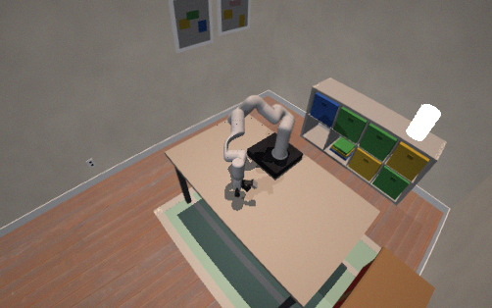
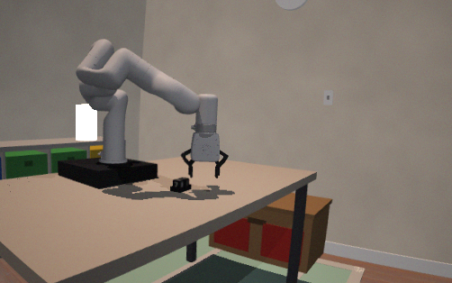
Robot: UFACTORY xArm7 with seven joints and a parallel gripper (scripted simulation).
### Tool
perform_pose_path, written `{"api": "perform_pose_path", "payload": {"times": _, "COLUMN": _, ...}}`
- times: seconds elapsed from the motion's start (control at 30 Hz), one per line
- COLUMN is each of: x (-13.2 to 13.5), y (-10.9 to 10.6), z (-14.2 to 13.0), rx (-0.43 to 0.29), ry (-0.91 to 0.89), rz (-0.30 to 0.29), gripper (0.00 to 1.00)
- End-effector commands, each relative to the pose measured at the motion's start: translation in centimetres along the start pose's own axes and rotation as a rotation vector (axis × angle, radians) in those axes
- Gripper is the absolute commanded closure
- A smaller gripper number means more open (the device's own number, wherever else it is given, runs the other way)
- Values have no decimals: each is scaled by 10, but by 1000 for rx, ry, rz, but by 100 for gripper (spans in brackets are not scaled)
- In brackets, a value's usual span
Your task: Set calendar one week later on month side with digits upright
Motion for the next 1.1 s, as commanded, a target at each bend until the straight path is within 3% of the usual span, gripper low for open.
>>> {"api": "perform_pose_path", "payload": {"times": 0.0, "x": -1, "y": -2, "z": -4, "rx": -3, "ry": 165, "rz": -4, "gripper": 0}}
{"api": "perform_pose_path", "payload": {"times": 0.17, "x": -12, "y": -2, "z": -23, "rx": -3, "ry": 226, "rz": -4, "gripper": 0}}
{"api": "perform_pose_path", "payload": {"times": 0.37, "x": -14, "y": -2, "z": -26, "rx": -3, "ry": 233, "rz": -4, "gripper": 0}}
{"api": "perform_pose_path", "payload": {"times": 0.6, "x": -16, "y": -2, "z": -30, "rx": -2, "ry": 456, "rz": -4, "gripper": 0}}
{"api": "perform_pose_path", "payload": {"times": 0.73, "x": -27, "y": -2, "z": -49, "rx": -2, "ry": 488, "rz": -4, "gripper": 0}}
{"api": "perform_pose_path", "payload": {"times": 0.93, "x": -28, "y": -2, "z": -52, "rx": -2, "ry": 495, "rz": -4, "gripper": 0}}
{"api": "perform_pose_path", "payload": {"times": 1.07, "x": -29, "y": -2, "z": -54, "rx": -2, "ry": 606, "rz": -4, "gripper": 0}}
Point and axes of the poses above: the point where the finger pads meet when closed, its own y axis out along the fingers, its own x axis across the jaws, z = x × y, the point moved 10 cm from there along -y, back along the fingers, and after that the axes turned 7 degrees about y, right-handed, at the moved point
